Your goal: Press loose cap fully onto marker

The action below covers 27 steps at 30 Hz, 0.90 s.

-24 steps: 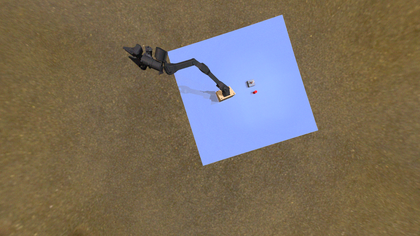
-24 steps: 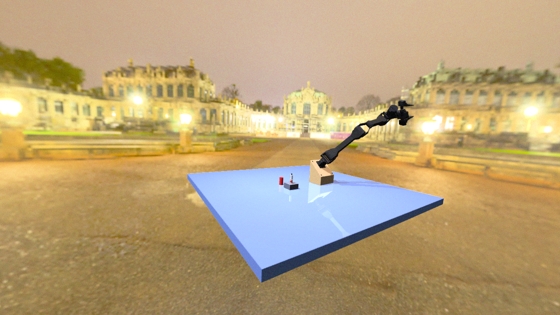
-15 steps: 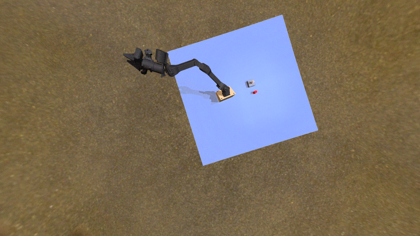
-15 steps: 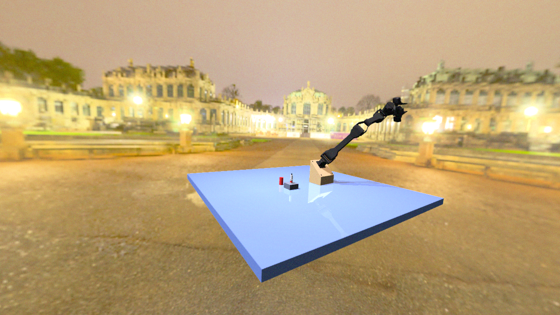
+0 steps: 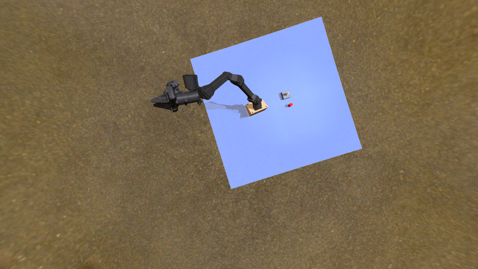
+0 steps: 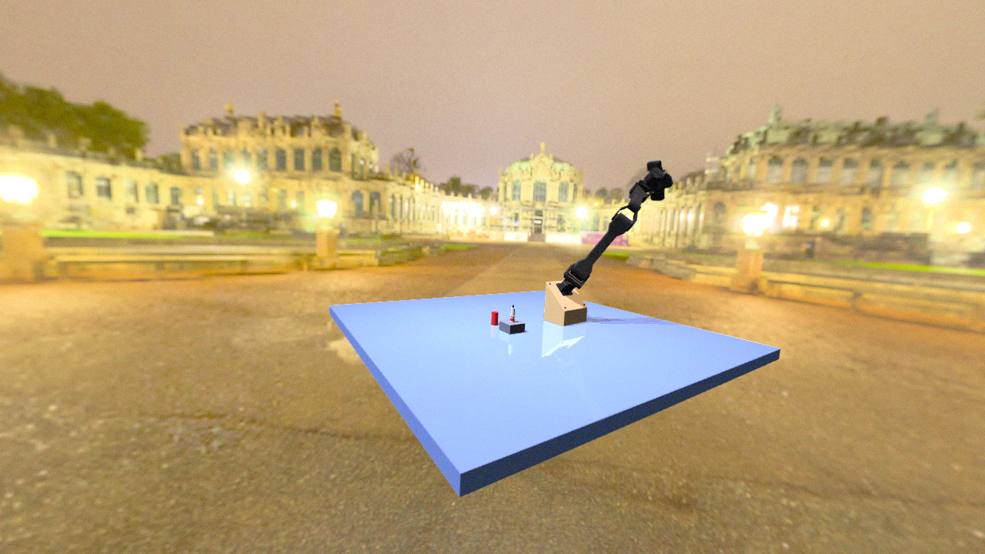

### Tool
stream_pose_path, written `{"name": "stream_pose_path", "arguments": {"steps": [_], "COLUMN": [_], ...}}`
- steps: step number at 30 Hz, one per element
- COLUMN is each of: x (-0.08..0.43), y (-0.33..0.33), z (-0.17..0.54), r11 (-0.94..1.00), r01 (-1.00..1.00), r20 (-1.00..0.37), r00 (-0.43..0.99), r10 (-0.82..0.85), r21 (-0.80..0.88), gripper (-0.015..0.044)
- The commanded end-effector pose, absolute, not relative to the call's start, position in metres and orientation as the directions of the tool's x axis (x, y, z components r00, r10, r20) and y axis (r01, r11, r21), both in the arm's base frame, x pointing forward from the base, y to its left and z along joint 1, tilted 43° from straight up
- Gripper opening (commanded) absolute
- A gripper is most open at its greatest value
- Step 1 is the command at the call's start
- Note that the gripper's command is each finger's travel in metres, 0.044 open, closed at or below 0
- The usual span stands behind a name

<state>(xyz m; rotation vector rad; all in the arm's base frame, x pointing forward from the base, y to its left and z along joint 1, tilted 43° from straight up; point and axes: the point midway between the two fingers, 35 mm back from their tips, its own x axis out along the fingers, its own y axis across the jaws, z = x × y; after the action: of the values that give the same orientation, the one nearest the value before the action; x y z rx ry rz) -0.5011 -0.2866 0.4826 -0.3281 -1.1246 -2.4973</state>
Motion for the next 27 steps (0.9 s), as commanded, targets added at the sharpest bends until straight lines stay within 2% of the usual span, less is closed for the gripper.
{"name": "stream_pose_path", "arguments": {"steps": [1,12,21,27], "x": [-0.479,-0.399,-0.302,-0.228], "y": [-0.324,-0.443,-0.523,-0.559], "z": [0.464,0.391,0.320,0.273], "r11": [-0.605,-0.615,-0.569,-0.508], "r01": [0.442,0.520,0.648,0.708], "r20": [0.309,0.089,-0.117,-0.257], "r00": [-0.897,-0.801,-0.603,-0.440], "r10": [-0.317,-0.591,-0.789,-0.861], "r21": [0.662,0.594,0.506,0.490], "gripper": [0.0244,0.0244,0.0244,0.0244]}}
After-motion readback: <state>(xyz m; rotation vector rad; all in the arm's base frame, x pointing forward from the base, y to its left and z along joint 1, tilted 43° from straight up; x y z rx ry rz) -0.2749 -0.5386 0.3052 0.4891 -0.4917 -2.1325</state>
